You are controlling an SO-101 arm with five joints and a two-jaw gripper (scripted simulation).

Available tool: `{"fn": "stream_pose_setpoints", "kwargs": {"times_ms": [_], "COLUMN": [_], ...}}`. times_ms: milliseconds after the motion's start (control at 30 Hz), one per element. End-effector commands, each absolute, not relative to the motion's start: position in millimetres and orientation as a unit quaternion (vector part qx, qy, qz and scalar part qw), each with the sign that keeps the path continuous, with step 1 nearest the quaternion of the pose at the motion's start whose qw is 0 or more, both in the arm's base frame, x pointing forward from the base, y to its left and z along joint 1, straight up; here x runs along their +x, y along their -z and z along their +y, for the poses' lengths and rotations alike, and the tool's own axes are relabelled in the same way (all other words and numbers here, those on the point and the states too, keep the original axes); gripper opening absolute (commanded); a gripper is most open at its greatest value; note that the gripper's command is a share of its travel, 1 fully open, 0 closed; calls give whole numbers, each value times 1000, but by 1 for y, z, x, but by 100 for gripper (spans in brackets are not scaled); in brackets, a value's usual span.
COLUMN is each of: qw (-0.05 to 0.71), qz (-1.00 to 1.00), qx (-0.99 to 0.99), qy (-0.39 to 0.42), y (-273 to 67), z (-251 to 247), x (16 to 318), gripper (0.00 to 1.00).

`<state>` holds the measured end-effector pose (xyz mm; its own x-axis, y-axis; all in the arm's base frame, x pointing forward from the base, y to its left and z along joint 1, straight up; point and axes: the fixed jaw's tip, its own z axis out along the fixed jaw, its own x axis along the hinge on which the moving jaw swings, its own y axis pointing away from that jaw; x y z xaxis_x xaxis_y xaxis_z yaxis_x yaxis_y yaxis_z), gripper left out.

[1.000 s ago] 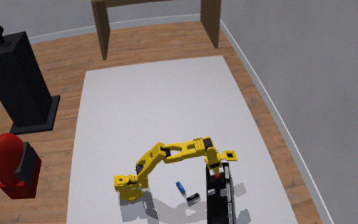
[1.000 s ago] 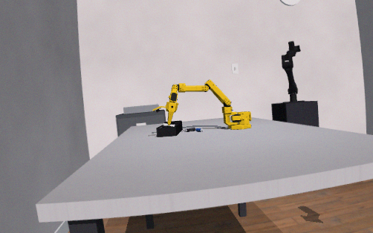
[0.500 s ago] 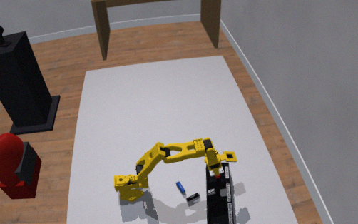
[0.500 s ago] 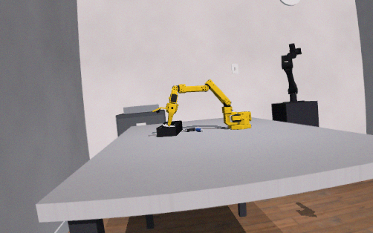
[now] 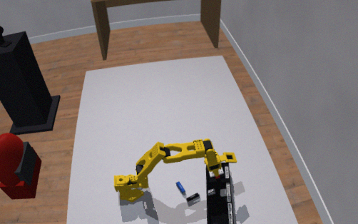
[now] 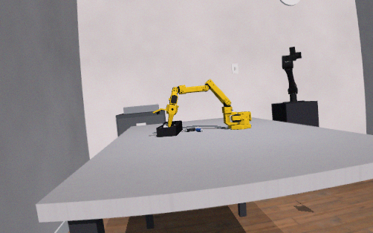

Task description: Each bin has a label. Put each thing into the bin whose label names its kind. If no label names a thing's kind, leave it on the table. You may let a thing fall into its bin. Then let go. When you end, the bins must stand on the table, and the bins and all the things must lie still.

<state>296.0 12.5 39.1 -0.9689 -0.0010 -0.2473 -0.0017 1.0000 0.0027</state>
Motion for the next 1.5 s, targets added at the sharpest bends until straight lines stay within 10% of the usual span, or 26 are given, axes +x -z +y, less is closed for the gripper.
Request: {"fn": "stream_pose_setpoints", "kwargs": {"times_ms": [0, 1467], "qw": [169, 169], "qz": [986, 986], "qx": [9, 9], "qy": [-3, -3], "y": [-58, -44], "z": [10, 10], "x": [304, 305], "gripper": [0, 0]}}
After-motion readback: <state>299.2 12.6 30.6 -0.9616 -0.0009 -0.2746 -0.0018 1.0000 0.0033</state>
